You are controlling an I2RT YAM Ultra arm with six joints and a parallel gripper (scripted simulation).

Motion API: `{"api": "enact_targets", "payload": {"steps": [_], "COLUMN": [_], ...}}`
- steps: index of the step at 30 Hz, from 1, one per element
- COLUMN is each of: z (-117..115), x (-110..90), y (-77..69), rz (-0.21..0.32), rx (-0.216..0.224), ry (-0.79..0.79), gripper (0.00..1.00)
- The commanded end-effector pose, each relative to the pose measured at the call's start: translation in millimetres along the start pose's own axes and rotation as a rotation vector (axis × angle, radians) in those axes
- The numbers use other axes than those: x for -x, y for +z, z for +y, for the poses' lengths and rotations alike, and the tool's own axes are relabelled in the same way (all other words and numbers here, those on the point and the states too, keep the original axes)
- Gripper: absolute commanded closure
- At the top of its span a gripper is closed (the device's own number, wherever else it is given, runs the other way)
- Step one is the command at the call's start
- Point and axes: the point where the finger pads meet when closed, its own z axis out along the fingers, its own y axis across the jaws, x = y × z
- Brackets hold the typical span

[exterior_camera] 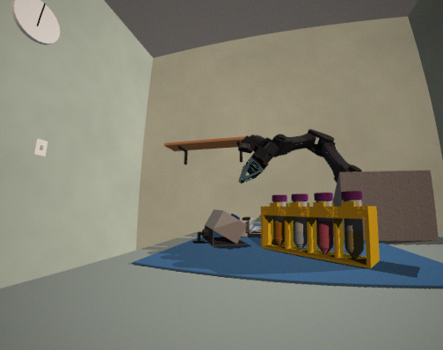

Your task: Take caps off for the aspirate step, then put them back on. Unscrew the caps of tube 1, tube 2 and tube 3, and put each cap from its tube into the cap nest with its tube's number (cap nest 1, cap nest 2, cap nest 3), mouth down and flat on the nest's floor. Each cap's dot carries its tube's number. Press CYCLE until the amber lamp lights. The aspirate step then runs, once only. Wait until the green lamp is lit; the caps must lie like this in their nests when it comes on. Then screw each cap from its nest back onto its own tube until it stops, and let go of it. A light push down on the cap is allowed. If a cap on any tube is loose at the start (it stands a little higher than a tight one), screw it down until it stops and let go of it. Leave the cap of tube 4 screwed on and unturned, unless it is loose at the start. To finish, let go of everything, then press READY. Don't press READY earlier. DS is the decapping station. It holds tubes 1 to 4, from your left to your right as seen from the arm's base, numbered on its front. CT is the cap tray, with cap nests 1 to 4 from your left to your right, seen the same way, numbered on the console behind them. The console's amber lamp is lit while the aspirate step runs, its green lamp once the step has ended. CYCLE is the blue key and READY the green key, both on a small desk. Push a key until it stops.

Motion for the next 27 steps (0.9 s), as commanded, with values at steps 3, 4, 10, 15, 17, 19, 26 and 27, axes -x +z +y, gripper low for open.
{"api": "enact_targets", "payload": {"steps": [3, 4, 10, 15, 17, 19, 26, 27], "z": [24, 28, 47, 68, 77, 86, 107, 112], "x": [4, 3, -3, -11, -15, -19, -30, -33], "y": [0.6, 2.0, 7.5, 12.6, 14.3, 15.7, 17.5, 17.5], "rz": [0.041, 0.065, 0.14, 0.215, 0.261, 0.29, 0.386, 0.408], "rx": [0.041, 0.052, 0.085, 0.113, 0.129, 0.137, 0.161, 0.165], "ry": [-0.066, -0.087, -0.157, -0.229, -0.275, -0.304, -0.406, -0.43], "gripper": [0.51, 0.51, 0.51, 0.51, 0.51, 0.51, 0.51, 0.51]}}
